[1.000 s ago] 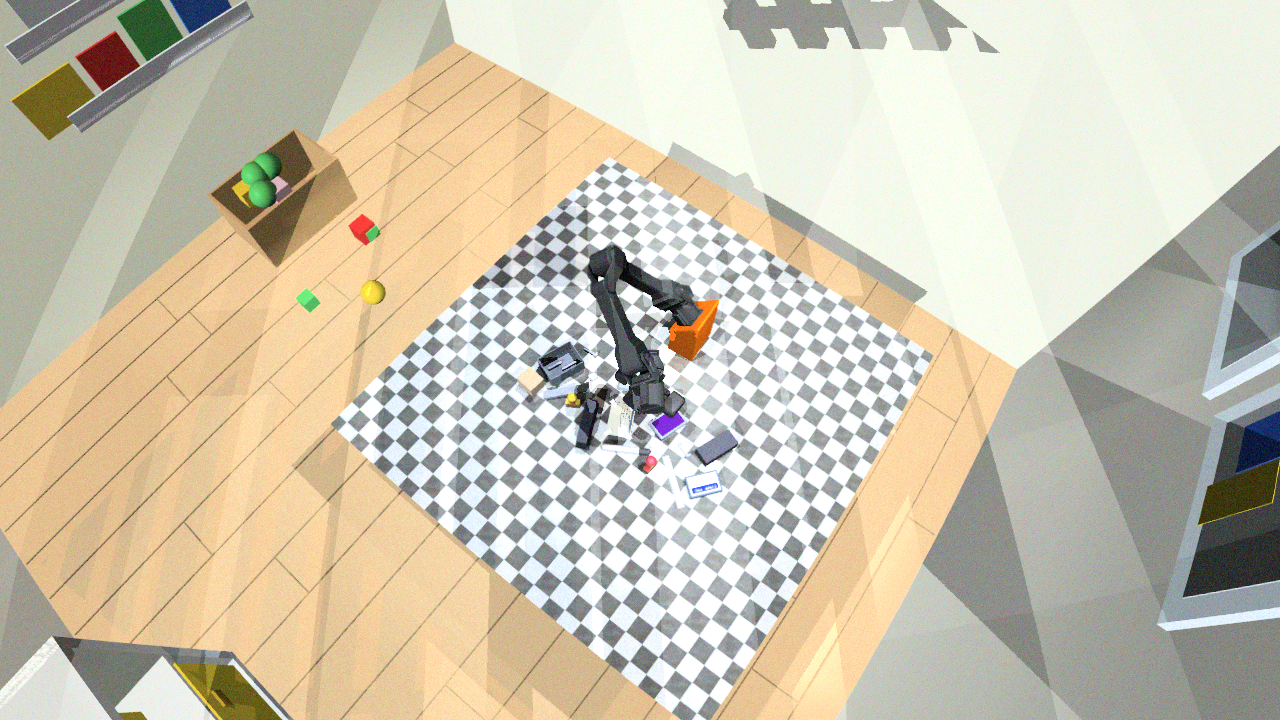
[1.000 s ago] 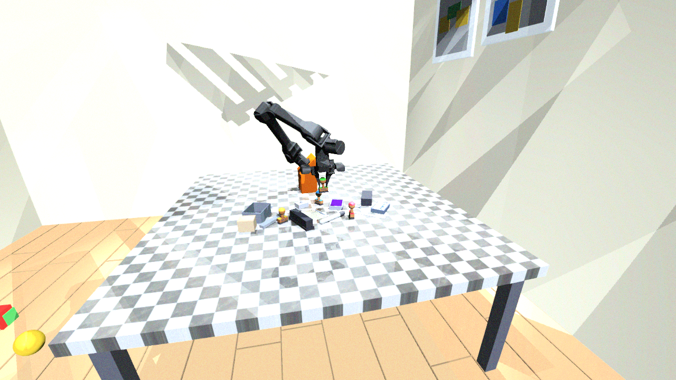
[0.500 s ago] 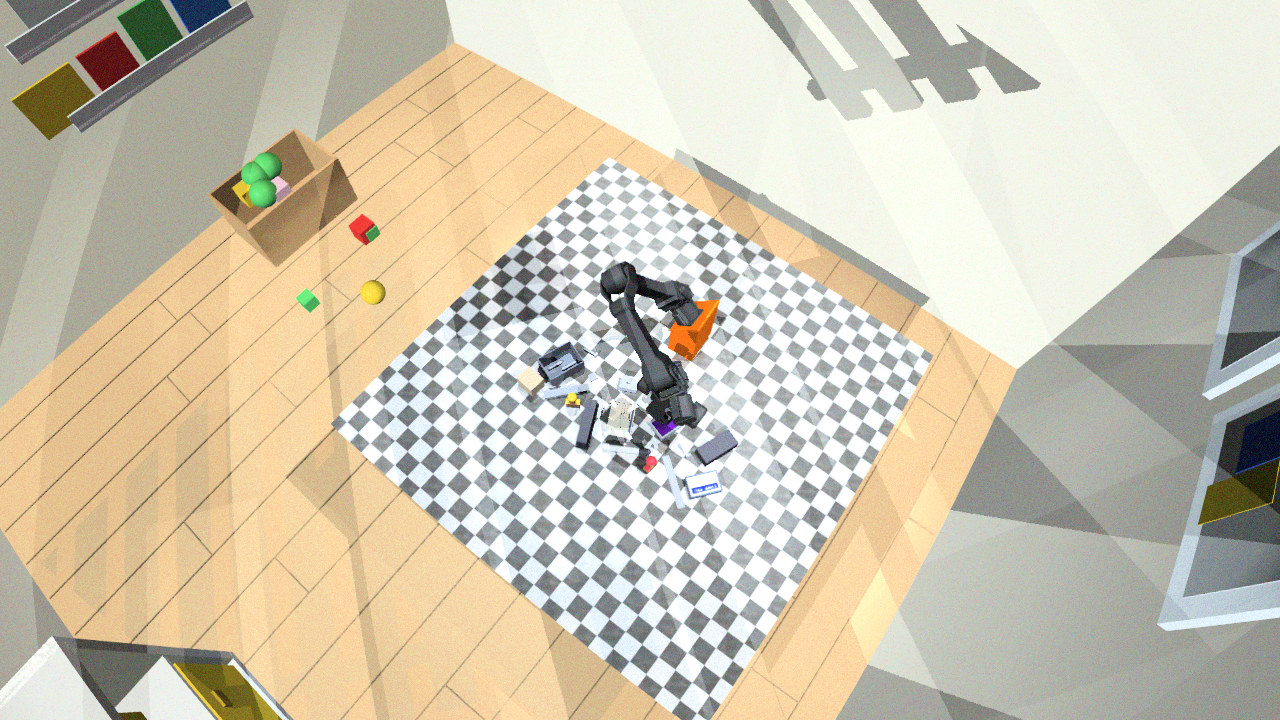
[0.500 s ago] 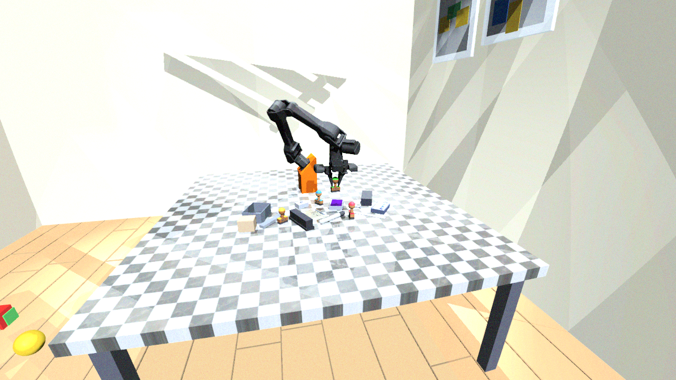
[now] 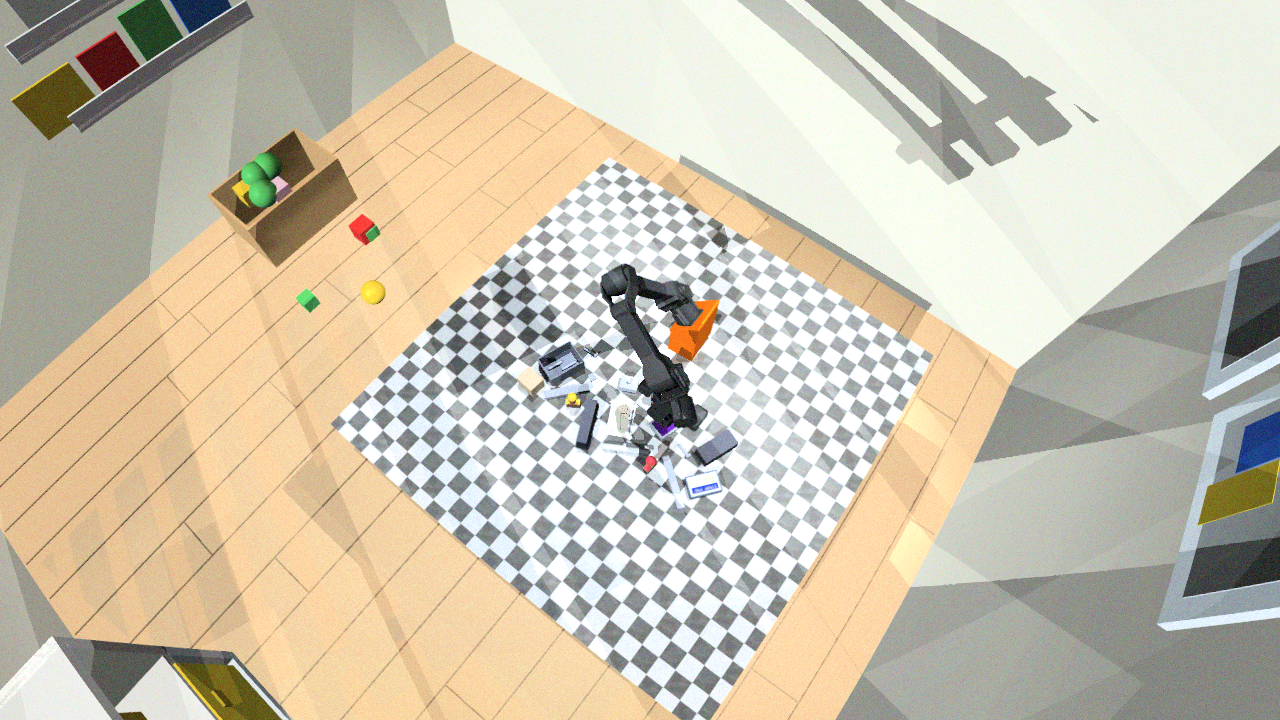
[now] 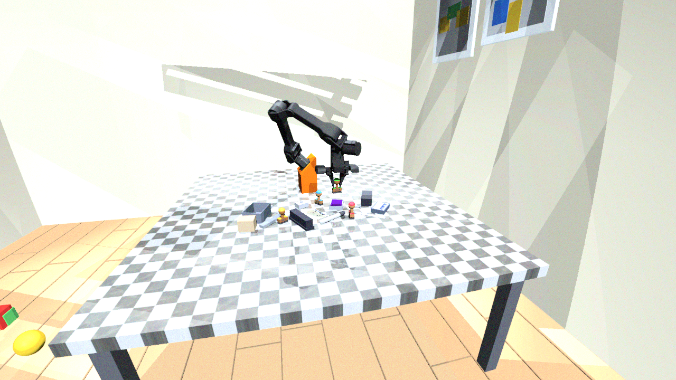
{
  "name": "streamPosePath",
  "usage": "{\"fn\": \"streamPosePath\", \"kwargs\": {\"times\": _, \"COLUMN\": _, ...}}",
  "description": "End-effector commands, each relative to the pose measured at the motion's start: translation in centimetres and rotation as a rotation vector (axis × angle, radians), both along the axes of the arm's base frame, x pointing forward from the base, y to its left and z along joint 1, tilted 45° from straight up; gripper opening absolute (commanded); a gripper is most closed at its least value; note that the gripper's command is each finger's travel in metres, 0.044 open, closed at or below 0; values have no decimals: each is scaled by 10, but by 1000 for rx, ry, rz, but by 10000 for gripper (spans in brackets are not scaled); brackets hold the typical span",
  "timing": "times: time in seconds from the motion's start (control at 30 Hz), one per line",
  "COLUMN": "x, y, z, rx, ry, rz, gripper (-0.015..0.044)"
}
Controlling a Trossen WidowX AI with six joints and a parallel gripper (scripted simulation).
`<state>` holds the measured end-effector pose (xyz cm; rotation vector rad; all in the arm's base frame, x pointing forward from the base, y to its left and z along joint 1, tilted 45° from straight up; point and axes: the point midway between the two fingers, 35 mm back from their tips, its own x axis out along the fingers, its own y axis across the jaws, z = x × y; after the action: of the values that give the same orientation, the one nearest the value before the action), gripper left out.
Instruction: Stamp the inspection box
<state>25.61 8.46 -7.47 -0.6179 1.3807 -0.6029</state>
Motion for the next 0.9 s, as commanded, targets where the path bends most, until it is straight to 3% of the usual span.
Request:
{"fn": "streamPosePath", "kwargs": {"times": 0.0, "x": -1, "y": -4, "z": -4, "rx": -8, "ry": 9, "rz": 0, "gripper": 0}}
{"fn": "streamPosePath", "kwargs": {"times": 0.87, "x": 1, "y": -16, "z": -17, "rx": -9, "ry": 7, "rz": -1, "gripper": 0}}
